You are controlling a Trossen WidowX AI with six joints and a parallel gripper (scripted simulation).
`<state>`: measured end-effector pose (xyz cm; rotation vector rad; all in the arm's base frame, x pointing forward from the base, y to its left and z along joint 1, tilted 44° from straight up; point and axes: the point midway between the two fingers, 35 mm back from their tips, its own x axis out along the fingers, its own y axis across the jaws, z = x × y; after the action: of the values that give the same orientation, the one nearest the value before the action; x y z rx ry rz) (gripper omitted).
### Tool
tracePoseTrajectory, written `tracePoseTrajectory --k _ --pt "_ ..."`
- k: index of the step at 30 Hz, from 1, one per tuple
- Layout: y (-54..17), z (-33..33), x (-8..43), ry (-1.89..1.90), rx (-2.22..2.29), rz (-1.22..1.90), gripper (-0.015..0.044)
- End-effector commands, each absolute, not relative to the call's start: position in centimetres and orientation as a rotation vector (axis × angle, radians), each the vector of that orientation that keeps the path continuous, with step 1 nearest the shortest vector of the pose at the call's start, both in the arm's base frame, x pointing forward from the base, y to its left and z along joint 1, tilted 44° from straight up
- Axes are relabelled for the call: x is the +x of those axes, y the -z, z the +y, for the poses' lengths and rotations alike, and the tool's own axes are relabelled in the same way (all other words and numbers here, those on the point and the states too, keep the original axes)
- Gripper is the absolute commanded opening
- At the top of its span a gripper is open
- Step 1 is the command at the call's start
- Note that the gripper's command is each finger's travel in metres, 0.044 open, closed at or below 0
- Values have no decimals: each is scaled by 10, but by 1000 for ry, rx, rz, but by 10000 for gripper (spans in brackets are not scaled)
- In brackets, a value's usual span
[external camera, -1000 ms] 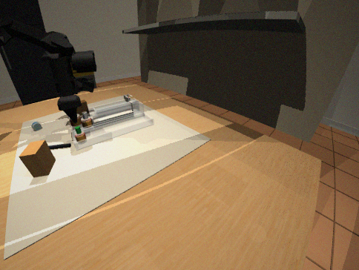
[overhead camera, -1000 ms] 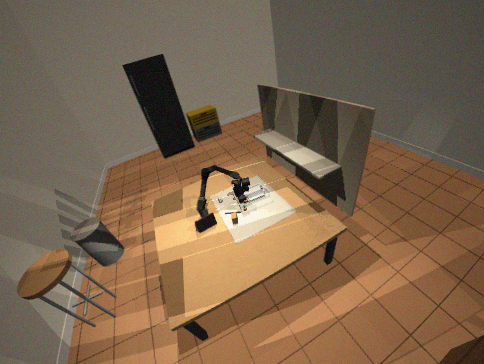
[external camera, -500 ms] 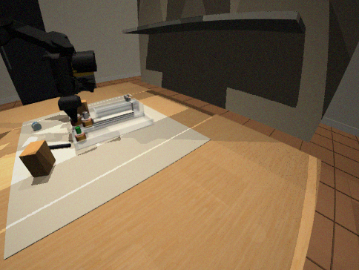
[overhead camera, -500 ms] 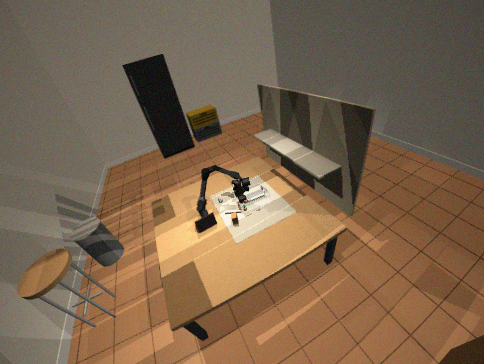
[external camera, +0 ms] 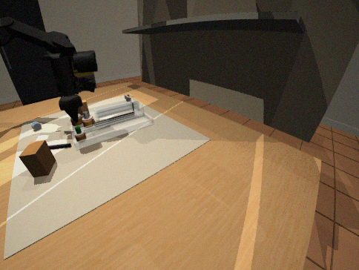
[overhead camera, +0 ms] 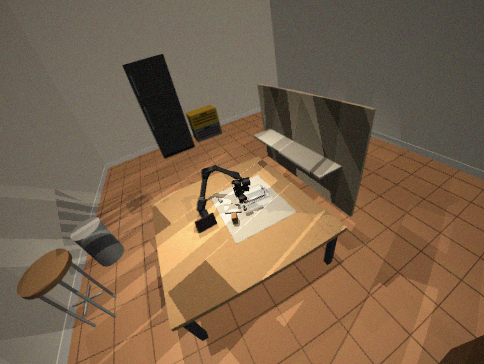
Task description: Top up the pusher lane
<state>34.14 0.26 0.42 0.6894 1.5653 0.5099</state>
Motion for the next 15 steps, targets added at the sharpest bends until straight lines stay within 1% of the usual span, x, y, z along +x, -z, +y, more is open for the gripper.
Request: tracePoseTrajectory --k 1,15 --pt "-7 0 348 -507 690 1540 0" --pt "-3 3 348 -507 690 1540 0"
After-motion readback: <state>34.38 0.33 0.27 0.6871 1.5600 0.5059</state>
